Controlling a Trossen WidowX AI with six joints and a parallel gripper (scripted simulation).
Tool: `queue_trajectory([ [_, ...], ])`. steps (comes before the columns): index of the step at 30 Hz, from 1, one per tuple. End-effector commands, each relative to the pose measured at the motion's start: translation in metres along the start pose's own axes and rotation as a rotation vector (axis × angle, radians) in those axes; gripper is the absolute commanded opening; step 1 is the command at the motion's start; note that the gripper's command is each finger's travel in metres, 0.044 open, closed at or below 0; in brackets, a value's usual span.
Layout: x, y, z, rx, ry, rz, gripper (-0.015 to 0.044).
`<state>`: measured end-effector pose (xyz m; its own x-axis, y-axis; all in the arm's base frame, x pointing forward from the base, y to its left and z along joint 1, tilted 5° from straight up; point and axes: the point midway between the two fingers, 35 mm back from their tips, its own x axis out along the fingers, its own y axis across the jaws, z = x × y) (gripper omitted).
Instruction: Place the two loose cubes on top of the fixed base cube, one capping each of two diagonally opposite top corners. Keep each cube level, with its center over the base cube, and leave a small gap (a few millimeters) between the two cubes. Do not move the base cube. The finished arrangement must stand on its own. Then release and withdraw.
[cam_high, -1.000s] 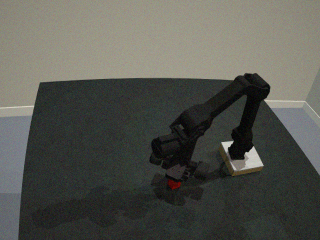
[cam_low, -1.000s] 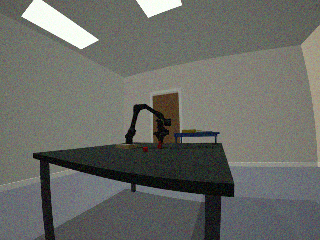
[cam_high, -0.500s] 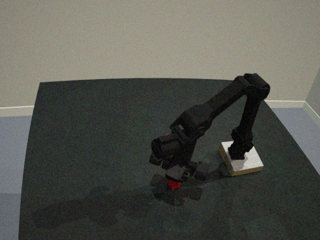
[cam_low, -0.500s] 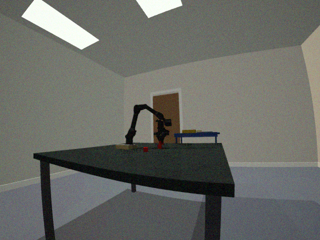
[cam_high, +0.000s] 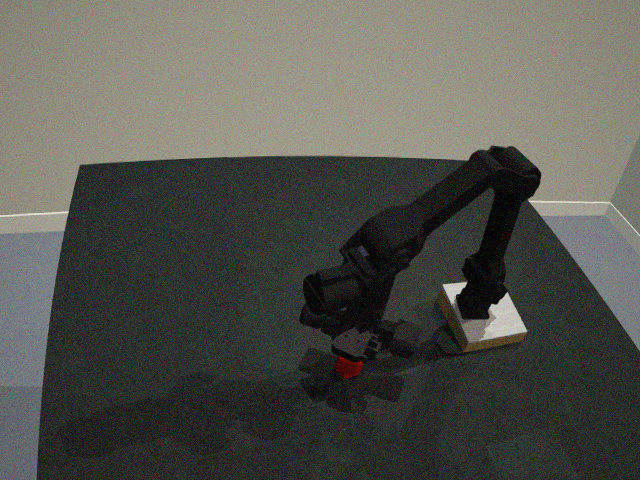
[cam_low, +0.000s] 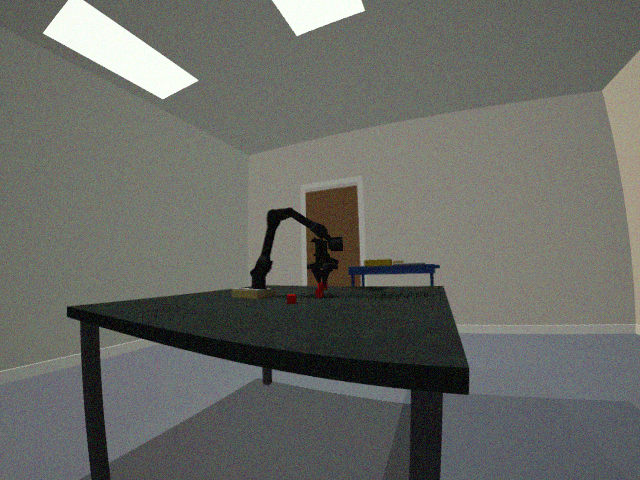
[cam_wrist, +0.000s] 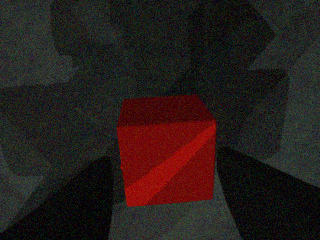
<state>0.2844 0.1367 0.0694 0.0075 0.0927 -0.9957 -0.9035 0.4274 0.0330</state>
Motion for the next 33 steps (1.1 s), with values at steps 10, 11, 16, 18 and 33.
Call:
queue_trajectory([
  [10,-0.024,-0.001,0.001,-0.003,-0.005,-0.005,0.0205],
  [11,-0.024,-0.001,0.001,-0.003,-0.005,-0.005,0.0205],
  [16,-0.024,-0.010,-0.008,0.030,-0.003,-0.006,0.0265],
  [18,-0.028,-0.021,-0.020,0.068,-0.001,-0.009,0.0265],
  [33,-0.053,-0.084,-0.128,0.352,0.009,-0.026,0.0265],
])
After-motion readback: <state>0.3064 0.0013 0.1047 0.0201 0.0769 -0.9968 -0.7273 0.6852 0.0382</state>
